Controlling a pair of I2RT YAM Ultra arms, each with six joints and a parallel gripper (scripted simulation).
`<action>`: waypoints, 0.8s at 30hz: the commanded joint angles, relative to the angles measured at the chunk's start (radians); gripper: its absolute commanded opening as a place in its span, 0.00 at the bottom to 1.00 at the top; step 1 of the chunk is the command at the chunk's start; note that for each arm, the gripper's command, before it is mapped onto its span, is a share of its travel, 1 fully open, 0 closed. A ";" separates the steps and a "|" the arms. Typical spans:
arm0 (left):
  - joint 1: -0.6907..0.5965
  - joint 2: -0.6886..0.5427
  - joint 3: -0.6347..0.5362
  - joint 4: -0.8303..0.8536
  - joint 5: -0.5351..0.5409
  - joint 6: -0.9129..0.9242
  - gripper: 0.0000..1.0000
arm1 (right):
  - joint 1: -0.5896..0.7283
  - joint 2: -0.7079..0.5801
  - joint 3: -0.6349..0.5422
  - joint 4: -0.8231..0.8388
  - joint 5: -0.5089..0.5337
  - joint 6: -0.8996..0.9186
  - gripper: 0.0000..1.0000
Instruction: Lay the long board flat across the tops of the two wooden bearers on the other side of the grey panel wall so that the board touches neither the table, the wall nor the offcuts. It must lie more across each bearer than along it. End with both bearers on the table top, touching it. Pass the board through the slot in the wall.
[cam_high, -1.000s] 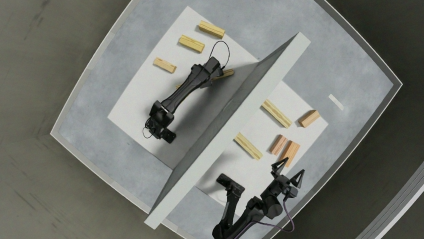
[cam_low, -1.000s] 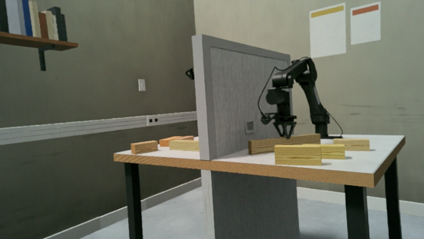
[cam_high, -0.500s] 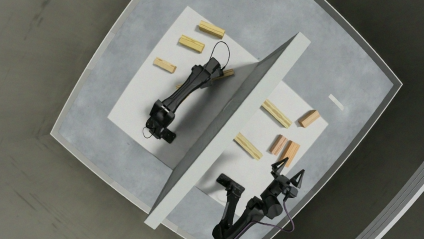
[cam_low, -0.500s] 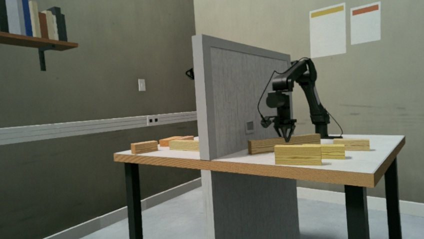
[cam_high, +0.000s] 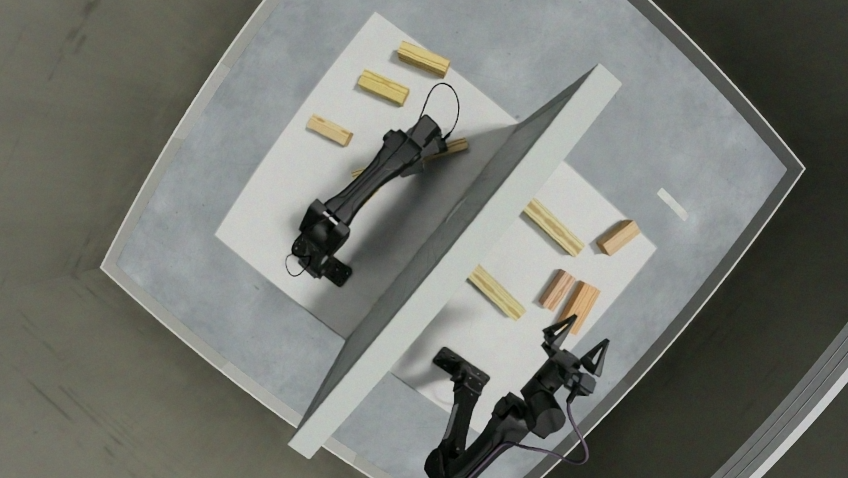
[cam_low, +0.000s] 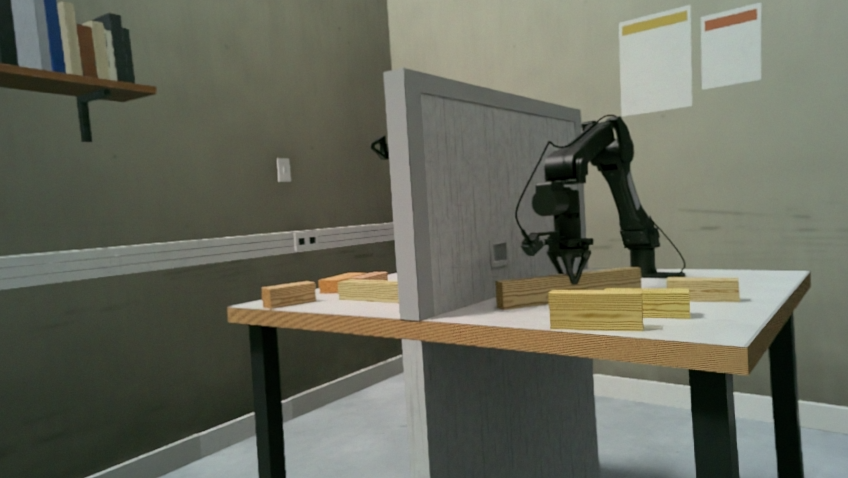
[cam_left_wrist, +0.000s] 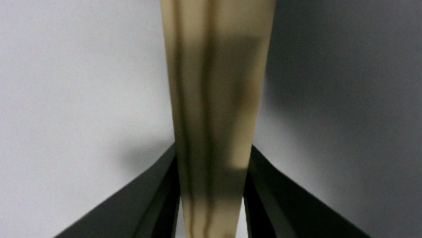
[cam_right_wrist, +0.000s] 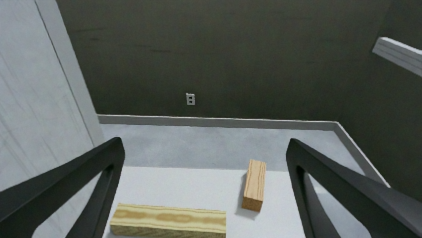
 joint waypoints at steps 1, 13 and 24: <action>-0.006 -0.041 0.051 -0.040 0.010 -0.010 0.00 | -0.011 -0.026 0.030 -0.016 0.004 -0.001 1.00; 0.000 -0.047 0.136 -0.107 0.009 -0.007 0.00 | -0.011 -0.026 0.030 -0.016 0.004 -0.001 1.00; 0.009 -0.061 0.222 -0.211 -0.003 -0.011 0.00 | -0.011 -0.026 0.030 -0.016 0.004 -0.001 1.00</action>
